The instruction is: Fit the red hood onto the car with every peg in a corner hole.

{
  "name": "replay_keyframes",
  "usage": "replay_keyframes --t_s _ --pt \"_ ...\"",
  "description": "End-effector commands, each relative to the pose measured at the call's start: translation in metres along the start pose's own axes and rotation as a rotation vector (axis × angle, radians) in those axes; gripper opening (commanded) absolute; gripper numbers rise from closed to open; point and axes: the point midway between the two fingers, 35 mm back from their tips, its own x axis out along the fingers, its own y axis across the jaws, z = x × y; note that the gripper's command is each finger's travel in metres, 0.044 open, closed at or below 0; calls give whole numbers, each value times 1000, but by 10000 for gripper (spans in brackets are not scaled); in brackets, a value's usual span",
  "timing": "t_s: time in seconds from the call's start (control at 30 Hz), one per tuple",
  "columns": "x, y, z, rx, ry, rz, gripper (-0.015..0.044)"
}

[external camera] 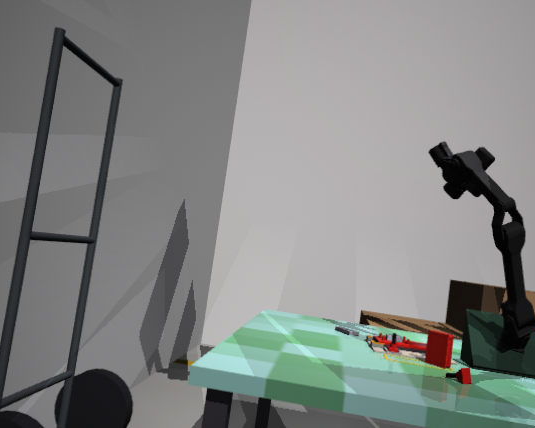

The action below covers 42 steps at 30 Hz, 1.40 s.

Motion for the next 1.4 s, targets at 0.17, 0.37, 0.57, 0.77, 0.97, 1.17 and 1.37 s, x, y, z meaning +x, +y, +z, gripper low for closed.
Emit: replay_keyframes --t_s 0.17,0.37,0.57,0.77,0.97,1.17,1.37 --pt "-19 -32 -2 -397 73 -122 63" --pt "-48 -73 1 -927 229 -248 0" --pt "-80 -113 11 -1446 449 -321 0" --pt "-114 -149 27 -1943 735 -327 0" --pt "-150 -181 50 -2398 1090 -242 0" --pt "-186 -208 79 2734 -1497 30 0" --pt "-221 -229 112 2174 -1458 -260 0"
